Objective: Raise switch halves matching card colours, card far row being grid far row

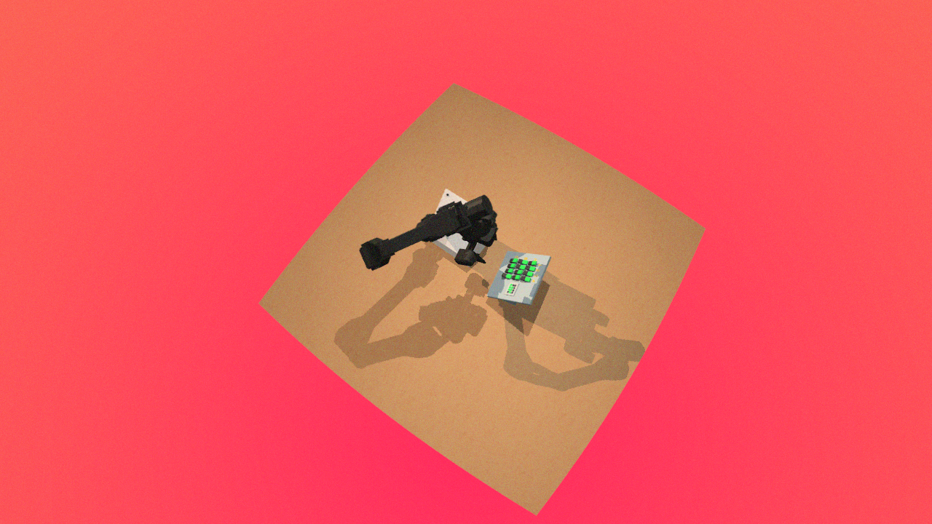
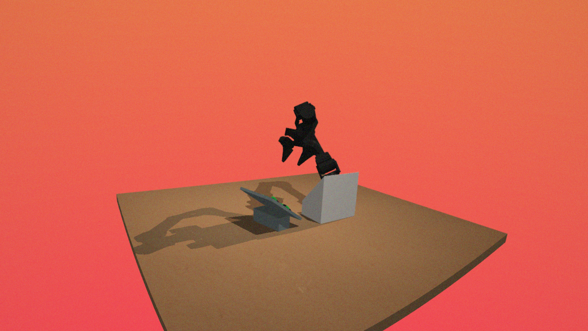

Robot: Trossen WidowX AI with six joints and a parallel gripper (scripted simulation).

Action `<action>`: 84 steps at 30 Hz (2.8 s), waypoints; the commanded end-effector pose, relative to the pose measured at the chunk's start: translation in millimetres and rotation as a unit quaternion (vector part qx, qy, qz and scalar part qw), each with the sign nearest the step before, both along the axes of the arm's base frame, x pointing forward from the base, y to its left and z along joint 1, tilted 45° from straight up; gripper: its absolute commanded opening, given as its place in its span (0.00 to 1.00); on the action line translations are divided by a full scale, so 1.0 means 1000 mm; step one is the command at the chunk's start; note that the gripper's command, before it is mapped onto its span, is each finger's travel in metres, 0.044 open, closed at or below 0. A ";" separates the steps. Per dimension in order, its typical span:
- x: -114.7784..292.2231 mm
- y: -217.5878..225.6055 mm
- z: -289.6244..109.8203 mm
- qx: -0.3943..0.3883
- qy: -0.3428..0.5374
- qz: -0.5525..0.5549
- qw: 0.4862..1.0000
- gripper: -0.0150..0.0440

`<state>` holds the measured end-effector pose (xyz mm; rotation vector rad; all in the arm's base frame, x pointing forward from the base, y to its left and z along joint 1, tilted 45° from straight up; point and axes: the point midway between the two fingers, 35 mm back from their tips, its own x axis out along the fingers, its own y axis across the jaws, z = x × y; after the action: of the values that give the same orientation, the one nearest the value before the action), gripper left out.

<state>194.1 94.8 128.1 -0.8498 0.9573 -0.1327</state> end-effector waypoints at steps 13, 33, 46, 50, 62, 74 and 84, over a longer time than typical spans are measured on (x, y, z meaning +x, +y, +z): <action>0.082 0.029 -0.088 -0.001 -0.009 0.005 1.000 0.35; 0.111 0.008 -0.118 -0.004 -0.001 -0.004 1.000 0.25; 0.119 0.002 -0.126 -0.004 -0.002 -0.004 1.000 0.25; 0.119 0.002 -0.126 -0.004 -0.002 -0.004 1.000 0.25; 0.119 0.002 -0.126 -0.004 -0.002 -0.004 1.000 0.25; 0.119 0.002 -0.126 -0.004 -0.002 -0.004 1.000 0.25; 0.120 0.002 -0.127 -0.004 -0.002 -0.004 1.000 0.25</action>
<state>314.4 96.4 2.2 -0.8514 0.9549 -0.1498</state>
